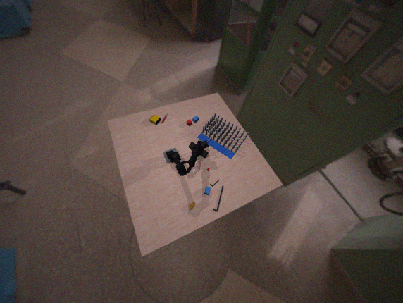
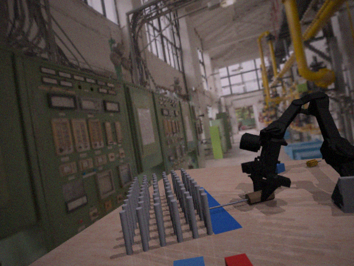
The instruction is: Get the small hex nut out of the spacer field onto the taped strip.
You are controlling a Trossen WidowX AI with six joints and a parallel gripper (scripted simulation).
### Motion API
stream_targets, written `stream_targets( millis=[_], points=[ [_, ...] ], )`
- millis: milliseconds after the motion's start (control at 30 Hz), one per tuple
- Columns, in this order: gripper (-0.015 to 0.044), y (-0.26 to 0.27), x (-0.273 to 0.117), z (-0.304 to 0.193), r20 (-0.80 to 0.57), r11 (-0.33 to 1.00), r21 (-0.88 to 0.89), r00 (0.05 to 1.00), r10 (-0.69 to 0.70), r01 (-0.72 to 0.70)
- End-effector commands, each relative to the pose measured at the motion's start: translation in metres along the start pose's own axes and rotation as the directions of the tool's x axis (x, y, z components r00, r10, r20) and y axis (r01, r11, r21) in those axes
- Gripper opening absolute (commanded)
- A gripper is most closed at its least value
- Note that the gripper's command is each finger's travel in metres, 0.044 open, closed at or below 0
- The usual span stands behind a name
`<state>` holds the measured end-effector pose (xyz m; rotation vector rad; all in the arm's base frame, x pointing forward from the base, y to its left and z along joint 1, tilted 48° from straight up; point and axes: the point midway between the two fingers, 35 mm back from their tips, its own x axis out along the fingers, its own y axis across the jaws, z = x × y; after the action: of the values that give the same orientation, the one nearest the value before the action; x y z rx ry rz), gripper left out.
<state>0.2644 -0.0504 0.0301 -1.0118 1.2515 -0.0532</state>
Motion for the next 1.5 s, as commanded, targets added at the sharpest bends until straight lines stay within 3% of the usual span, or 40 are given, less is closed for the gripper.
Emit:
stream_targets(
  millis=[0,1467],
  points=[
    [0.0000,0.001,-0.001,-0.001,0.005,1.000,-0.004,1.000,0.005,-0.005],
    [0.0000,0.000,-0.013,-0.010,0.005,1.000,-0.003,1.000,0.005,-0.005]
  ],
)
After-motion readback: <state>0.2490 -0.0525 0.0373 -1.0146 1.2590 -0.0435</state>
